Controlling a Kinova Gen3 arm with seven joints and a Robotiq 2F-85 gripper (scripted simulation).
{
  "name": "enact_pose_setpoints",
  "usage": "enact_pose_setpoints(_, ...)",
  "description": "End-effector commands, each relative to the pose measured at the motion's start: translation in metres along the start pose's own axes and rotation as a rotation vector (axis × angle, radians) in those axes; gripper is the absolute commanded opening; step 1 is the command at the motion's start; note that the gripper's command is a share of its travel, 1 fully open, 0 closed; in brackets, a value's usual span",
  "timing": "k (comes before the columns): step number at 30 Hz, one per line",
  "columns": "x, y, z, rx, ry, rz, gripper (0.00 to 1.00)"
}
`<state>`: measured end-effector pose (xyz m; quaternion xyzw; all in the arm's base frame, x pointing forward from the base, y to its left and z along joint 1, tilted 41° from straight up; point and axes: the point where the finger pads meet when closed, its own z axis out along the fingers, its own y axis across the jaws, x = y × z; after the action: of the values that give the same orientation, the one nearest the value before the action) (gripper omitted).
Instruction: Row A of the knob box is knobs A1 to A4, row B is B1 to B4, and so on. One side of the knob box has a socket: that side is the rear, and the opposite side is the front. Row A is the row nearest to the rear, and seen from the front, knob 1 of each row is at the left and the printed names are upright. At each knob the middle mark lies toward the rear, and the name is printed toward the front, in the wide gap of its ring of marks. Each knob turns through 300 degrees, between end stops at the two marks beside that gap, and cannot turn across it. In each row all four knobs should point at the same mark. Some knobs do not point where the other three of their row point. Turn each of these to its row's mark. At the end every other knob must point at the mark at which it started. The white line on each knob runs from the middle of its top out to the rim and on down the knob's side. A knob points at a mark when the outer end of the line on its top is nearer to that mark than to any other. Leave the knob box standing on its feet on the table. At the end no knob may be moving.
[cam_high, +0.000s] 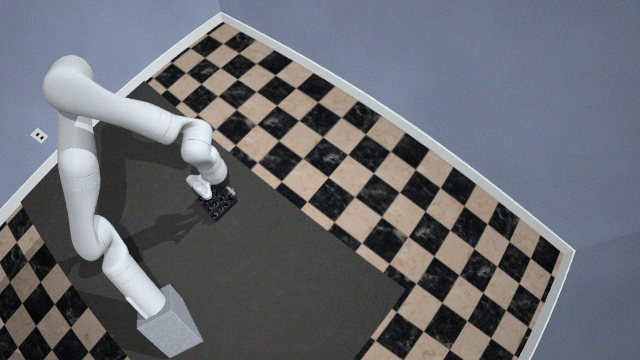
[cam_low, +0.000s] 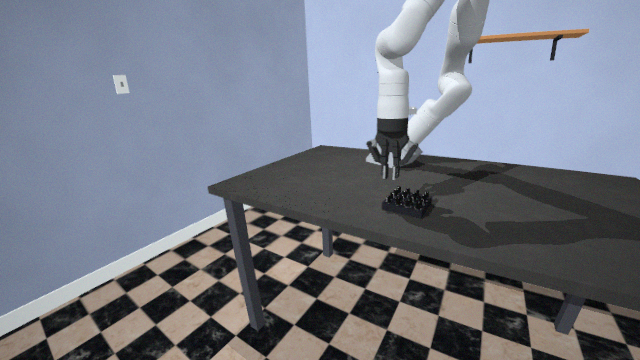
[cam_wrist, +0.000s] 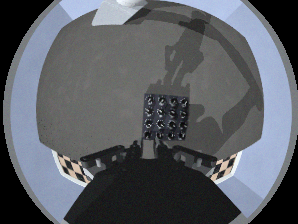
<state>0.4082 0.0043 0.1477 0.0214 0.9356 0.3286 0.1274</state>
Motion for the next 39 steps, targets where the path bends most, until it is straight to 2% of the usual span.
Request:
enact_pose_setpoints(1, -0.001, 0.001, -0.001, -0.002, 0.000, 0.005, 0.19)
enact_pose_setpoints(21, 0.000, 0.002, 0.001, -0.002, 0.001, 0.006, 0.19)
enact_pose_setpoints(39, 0.000, 0.000, 0.017, -0.001, 0.003, 0.010, 0.19)
